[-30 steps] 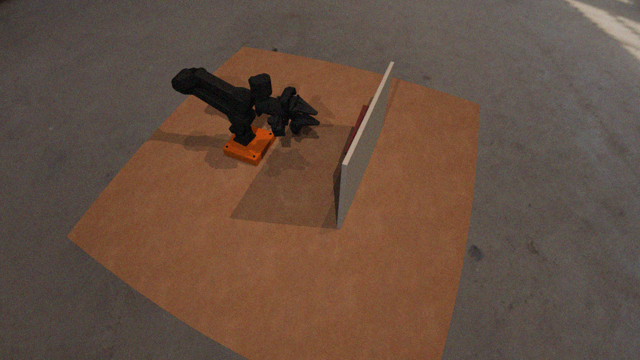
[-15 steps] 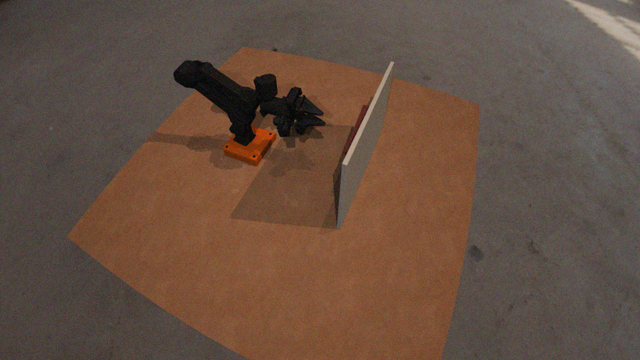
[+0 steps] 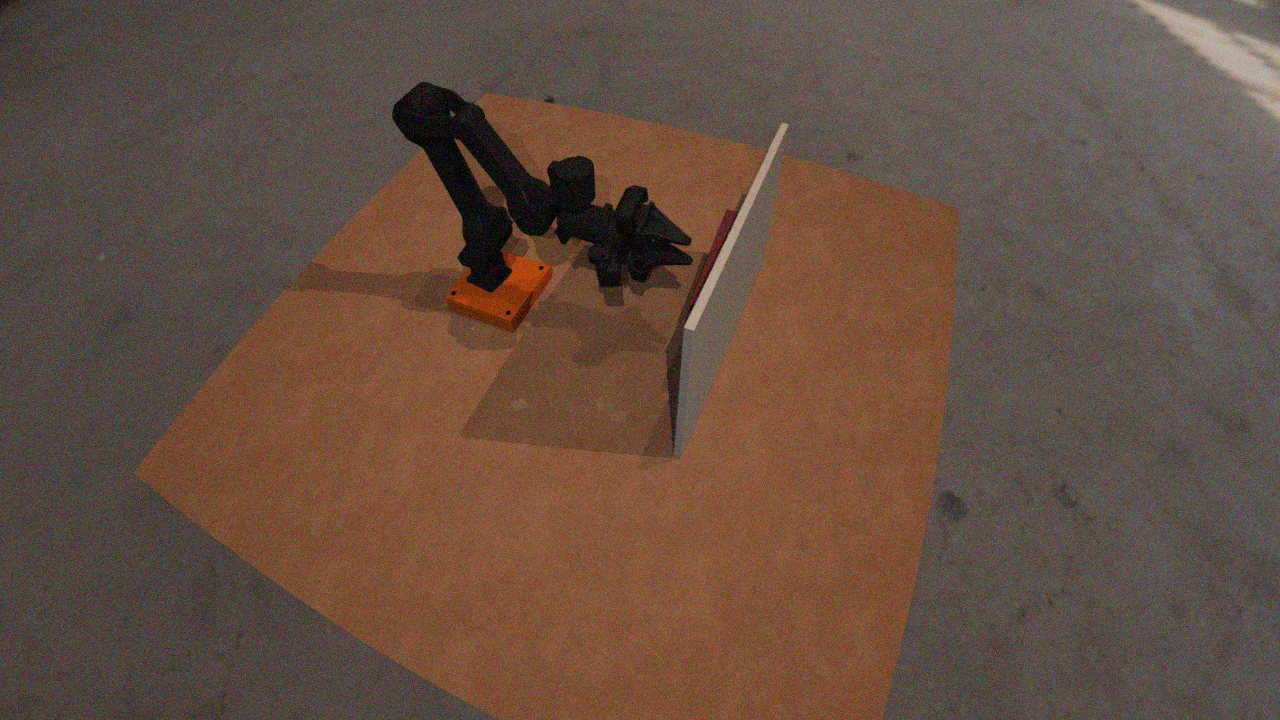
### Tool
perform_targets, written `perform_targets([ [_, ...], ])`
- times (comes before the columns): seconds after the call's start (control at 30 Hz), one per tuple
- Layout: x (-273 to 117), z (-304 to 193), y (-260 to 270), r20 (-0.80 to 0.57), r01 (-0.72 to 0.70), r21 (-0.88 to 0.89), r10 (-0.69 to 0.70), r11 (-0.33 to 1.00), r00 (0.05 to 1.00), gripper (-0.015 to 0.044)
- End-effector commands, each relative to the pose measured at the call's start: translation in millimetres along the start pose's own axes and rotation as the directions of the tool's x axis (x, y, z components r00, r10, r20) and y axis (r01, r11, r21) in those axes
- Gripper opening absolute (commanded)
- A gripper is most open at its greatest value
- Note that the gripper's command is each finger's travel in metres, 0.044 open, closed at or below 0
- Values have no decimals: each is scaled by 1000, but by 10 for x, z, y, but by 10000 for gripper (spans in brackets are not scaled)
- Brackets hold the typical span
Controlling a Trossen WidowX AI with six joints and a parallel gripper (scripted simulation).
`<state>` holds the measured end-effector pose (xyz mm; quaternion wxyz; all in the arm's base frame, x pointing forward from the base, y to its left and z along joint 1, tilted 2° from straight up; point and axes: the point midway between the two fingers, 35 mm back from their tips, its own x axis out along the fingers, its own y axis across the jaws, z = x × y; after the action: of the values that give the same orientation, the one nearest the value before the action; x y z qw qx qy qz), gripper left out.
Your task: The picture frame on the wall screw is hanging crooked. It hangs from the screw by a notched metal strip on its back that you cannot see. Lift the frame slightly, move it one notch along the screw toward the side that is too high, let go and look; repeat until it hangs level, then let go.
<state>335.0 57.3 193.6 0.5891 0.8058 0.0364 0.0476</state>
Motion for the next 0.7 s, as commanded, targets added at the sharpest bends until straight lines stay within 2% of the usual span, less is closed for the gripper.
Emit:
perform_targets([
  [0.0, 62, -10, 19, -8, -11, 8, 11, 1000, 1000, 260],
  [0.67, 145, -14, 28, -8, -12, 8, 12, 1000, 1000, 260],
])
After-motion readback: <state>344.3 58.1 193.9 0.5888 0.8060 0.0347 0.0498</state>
